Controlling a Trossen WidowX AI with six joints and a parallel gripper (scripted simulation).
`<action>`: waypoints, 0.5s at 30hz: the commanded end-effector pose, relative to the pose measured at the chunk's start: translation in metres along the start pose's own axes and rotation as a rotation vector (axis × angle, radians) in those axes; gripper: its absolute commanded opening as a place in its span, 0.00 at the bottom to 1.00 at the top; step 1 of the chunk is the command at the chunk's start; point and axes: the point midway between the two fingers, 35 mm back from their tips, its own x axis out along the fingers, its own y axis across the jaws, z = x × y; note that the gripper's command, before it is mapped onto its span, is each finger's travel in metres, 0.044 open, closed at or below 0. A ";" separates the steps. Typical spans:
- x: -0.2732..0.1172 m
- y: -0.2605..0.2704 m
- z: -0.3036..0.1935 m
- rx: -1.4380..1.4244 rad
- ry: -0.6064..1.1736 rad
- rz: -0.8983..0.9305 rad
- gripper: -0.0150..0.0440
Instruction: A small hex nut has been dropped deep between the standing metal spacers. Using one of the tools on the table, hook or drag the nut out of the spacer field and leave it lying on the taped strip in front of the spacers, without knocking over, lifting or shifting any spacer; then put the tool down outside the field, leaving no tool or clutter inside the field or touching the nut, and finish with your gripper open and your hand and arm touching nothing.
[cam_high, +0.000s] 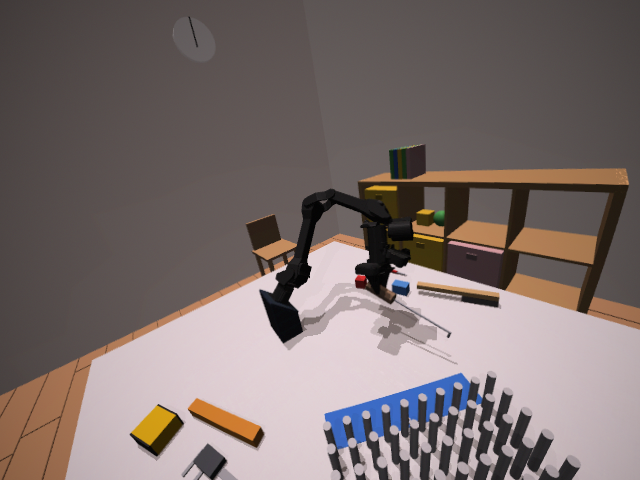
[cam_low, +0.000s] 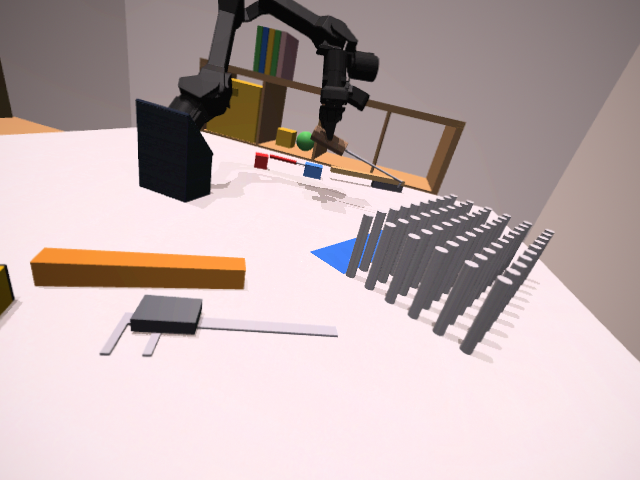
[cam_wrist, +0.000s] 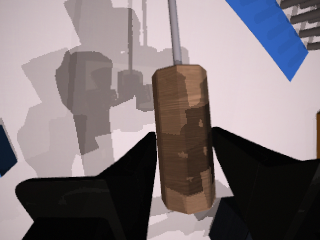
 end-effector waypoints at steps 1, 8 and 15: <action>-0.007 0.011 0.003 -0.116 -0.016 0.035 0.25; -0.012 0.030 0.001 -0.334 -0.015 0.091 0.25; -0.018 0.050 -0.003 -0.568 -0.022 0.153 0.25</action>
